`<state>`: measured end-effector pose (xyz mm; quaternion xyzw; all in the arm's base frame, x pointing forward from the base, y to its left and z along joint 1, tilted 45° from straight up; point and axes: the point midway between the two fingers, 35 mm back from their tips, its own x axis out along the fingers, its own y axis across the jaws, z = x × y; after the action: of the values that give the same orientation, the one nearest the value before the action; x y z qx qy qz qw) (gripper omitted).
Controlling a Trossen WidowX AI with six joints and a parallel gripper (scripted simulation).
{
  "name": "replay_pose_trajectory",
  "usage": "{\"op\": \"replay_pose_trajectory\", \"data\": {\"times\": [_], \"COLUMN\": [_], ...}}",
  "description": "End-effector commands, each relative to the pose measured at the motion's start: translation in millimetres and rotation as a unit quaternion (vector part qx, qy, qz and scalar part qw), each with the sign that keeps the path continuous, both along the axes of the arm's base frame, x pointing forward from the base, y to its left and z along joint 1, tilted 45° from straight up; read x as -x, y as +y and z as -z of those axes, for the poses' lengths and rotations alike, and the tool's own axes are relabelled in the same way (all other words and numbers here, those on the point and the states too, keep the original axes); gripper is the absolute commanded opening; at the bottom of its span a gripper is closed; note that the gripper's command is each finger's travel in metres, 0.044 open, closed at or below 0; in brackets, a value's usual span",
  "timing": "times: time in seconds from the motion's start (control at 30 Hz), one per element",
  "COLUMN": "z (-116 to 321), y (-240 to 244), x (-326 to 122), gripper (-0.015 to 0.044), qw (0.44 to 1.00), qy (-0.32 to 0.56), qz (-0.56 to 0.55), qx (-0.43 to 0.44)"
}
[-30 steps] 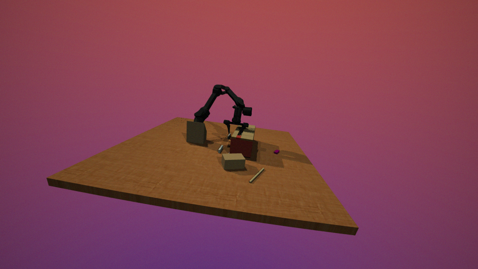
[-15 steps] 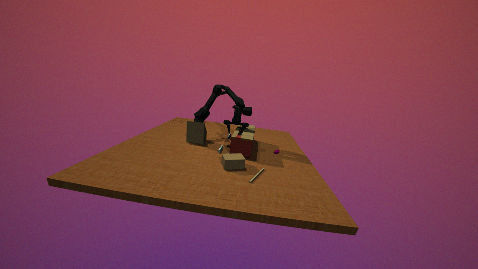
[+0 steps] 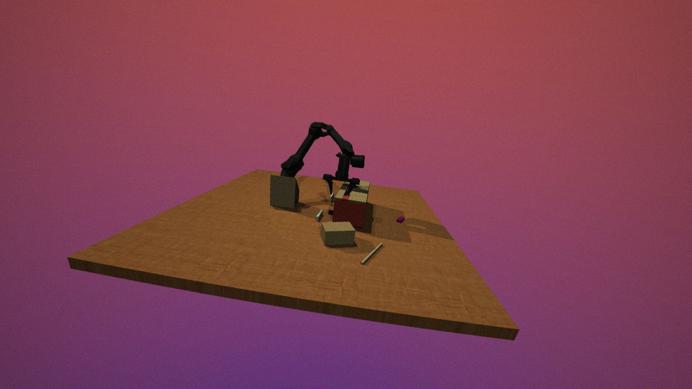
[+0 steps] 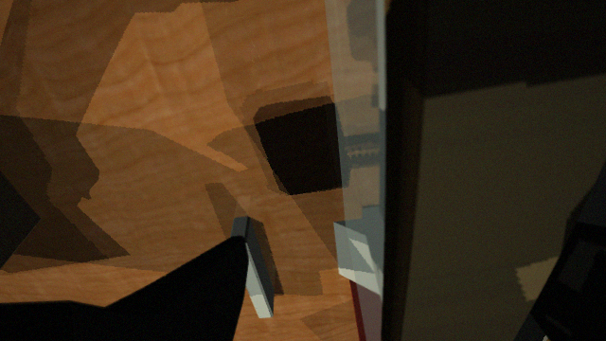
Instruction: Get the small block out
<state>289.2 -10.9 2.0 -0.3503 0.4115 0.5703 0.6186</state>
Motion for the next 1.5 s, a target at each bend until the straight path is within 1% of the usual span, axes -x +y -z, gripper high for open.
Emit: {"op": "replay_pose_trajectory", "data": {"times": [0.0, 0.5, 1.47], "z": [4, -2, 18], "y": [-3, 3, -18], "x": [1, 0, 3], "gripper": [0.0400, 0.0400, 0.0400], "qw": [1.000, 1.000, 1.000], "qy": [0.001, 0.001, 0.001], "qz": [-0.002, -0.002, -0.002], "qx": [0.002, 0.002, 0.003]}}
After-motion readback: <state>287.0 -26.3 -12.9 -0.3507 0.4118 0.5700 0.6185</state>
